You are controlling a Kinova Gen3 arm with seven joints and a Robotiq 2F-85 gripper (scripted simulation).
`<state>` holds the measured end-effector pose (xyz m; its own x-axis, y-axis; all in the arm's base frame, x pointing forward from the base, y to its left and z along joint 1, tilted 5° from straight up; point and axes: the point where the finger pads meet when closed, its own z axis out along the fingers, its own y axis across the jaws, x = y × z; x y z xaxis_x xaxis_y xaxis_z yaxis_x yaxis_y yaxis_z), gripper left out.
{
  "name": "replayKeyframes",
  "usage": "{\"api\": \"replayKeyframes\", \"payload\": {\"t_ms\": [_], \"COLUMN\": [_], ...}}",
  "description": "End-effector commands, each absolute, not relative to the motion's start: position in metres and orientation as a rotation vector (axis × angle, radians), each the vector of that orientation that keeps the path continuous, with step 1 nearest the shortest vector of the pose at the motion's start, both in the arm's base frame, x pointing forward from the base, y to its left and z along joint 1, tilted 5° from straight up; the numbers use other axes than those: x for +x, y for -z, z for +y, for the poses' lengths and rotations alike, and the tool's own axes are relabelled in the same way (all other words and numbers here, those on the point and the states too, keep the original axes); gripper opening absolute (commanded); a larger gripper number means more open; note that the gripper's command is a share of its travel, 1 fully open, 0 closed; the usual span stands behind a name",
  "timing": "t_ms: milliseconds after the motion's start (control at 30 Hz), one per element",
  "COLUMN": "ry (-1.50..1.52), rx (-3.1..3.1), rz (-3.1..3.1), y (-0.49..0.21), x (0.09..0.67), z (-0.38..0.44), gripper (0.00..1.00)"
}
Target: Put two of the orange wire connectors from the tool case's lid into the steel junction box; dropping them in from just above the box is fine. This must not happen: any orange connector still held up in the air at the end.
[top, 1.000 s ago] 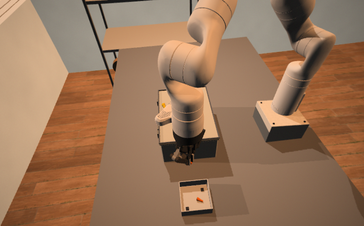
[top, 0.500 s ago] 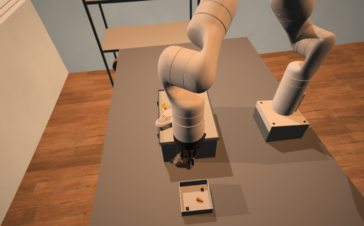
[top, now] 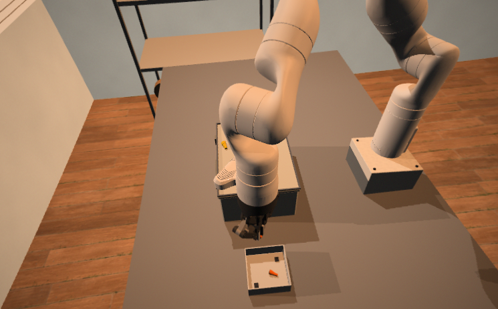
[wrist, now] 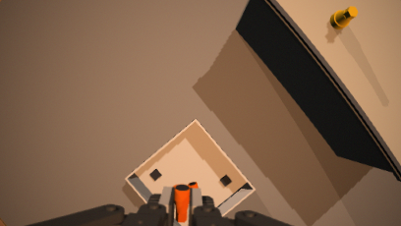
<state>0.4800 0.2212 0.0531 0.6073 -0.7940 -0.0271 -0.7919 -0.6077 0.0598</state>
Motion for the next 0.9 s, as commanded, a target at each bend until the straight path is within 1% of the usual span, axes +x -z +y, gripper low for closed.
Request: {"api": "replayKeyframes", "payload": {"t_ms": [0, 133, 200, 533, 867], "ry": [0.098, 0.098, 0.098, 0.098, 0.098], "rx": [2.770, 2.770, 2.770, 2.770, 2.770], "rz": [-1.362, -1.362, -1.362, -1.362, -1.362], "y": [-0.021, 0.014, 0.014, 0.089, 0.103], "x": [0.473, 0.470, 0.470, 0.464, 0.463], "z": [0.220, 0.219, 0.219, 0.218, 0.218], "gripper": [0.15, 0.15, 0.15, 0.15, 0.15]}}
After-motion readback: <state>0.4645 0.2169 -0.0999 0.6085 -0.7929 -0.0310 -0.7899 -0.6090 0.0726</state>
